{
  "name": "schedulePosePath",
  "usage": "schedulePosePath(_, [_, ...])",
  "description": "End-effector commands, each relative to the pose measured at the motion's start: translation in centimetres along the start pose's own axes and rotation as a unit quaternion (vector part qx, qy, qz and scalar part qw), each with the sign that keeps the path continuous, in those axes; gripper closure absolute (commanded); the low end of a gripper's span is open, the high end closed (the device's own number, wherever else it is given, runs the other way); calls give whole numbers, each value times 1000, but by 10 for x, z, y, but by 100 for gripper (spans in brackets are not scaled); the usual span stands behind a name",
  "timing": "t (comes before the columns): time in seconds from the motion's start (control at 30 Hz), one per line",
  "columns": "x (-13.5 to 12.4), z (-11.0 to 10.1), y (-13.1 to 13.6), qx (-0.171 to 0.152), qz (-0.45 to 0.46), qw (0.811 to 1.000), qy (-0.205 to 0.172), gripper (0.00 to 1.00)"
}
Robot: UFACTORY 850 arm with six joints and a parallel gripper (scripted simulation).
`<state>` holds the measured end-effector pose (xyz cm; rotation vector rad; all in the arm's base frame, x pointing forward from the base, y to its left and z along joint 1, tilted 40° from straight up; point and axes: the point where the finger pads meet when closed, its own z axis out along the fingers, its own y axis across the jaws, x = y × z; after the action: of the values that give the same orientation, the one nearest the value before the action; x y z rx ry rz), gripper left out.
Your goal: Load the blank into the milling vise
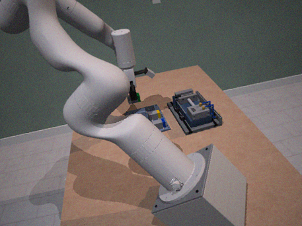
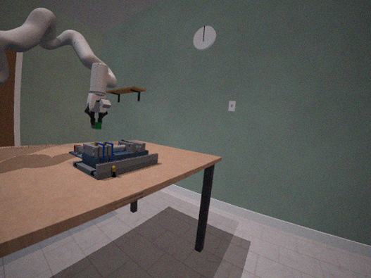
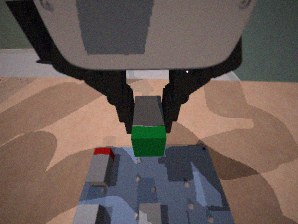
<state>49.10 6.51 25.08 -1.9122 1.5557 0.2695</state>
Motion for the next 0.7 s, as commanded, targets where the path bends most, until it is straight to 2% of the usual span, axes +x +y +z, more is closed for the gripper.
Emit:
schedulePosePath(0.0, [0, 0, -1, 1, 0, 1000, 0, 100])
schedulePosePath(0.67, [0, 1, -1, 1, 0, 1000, 0, 100])
